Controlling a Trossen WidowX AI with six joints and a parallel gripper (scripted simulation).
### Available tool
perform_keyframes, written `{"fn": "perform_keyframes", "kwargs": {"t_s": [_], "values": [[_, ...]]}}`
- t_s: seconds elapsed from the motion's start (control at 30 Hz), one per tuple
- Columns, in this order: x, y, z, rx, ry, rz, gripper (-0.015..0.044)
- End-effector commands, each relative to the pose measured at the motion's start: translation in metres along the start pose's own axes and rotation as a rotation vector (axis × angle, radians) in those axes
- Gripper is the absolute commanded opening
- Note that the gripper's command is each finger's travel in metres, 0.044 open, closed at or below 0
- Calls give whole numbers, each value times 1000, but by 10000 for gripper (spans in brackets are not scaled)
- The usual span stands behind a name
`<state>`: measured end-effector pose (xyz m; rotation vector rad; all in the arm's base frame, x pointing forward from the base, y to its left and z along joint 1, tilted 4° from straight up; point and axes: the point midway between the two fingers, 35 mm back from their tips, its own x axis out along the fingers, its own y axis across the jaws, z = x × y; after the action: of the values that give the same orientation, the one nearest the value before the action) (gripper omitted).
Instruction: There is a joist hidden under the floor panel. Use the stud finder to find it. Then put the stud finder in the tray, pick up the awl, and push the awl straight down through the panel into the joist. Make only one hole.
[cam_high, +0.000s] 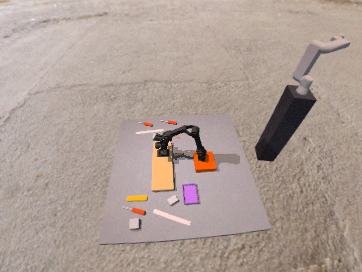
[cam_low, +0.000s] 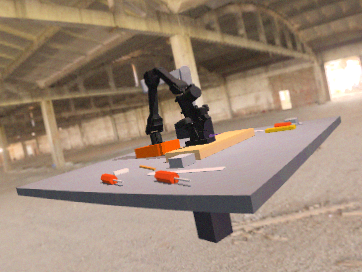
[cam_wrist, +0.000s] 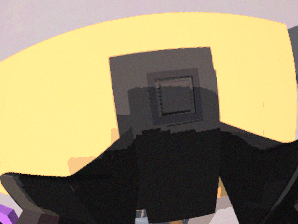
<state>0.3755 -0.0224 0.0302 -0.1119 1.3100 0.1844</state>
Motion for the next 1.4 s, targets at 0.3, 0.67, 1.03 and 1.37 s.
{"fn": "perform_keyframes", "kwargs": {"t_s": [0.3,0.67,1.03,1.37], "values": [[0,21,-1,1,2,4,0],[0,39,-1,2,2,5,0],[0,56,-1,2,2,7,0],[0,72,-1,2,2,9,0]]}}
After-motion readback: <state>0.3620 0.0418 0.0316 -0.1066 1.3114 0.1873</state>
